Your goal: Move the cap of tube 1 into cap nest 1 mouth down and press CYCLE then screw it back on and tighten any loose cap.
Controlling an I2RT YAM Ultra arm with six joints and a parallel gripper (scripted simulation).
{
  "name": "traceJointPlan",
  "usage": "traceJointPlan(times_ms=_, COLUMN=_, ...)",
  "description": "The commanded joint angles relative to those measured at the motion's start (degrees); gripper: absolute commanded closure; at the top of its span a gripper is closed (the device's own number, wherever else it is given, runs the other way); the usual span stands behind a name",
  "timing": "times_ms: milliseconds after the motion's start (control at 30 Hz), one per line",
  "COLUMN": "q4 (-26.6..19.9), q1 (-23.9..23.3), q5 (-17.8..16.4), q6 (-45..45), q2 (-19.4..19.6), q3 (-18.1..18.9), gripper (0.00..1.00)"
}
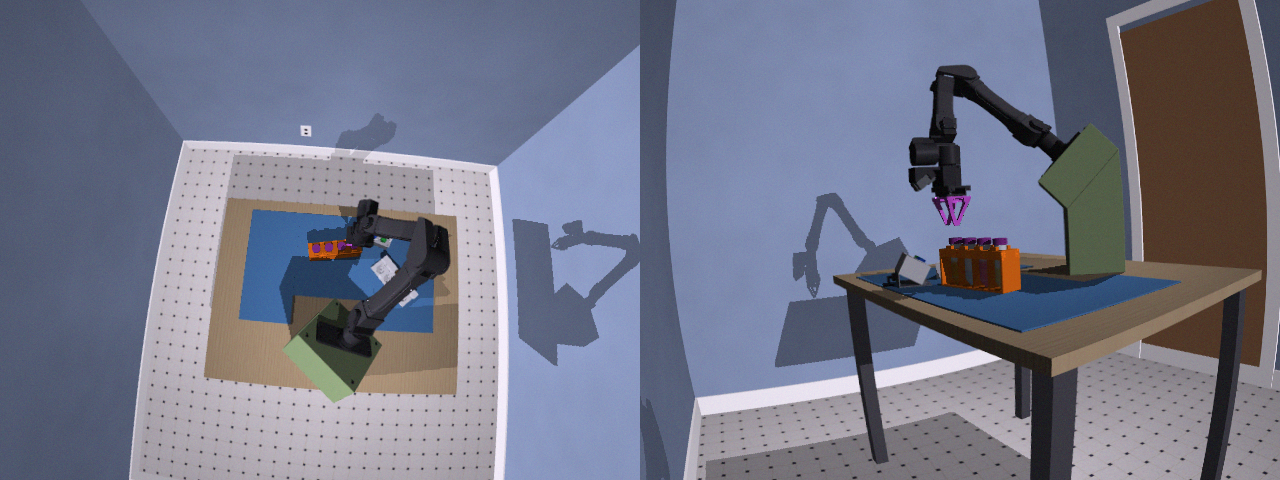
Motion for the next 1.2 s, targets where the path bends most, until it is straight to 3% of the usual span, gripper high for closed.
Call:
traceJointPlan(times_ms=0, q4=-0.46, q1=0.85, q5=-1.56, q6=-5.37, q2=-0.23, q3=0.17, gripper=0.51)
traceJointPlan(times_ms=167, q4=-0.47, q1=0.84, q5=-1.56, q6=-5.37, q2=-0.22, q3=0.18, gripper=0.51)
traceJointPlan(times_ms=533, q4=6.47, q1=-2.07, q5=-3.25, q6=-8.08, q2=5.79, q3=0.55, gripper=0.51)
traceJointPlan(times_ms=1167, q4=7.44, q1=-2.49, q5=-3.5, q6=-8.47, q2=6.72, q3=0.69, gripper=0.51)
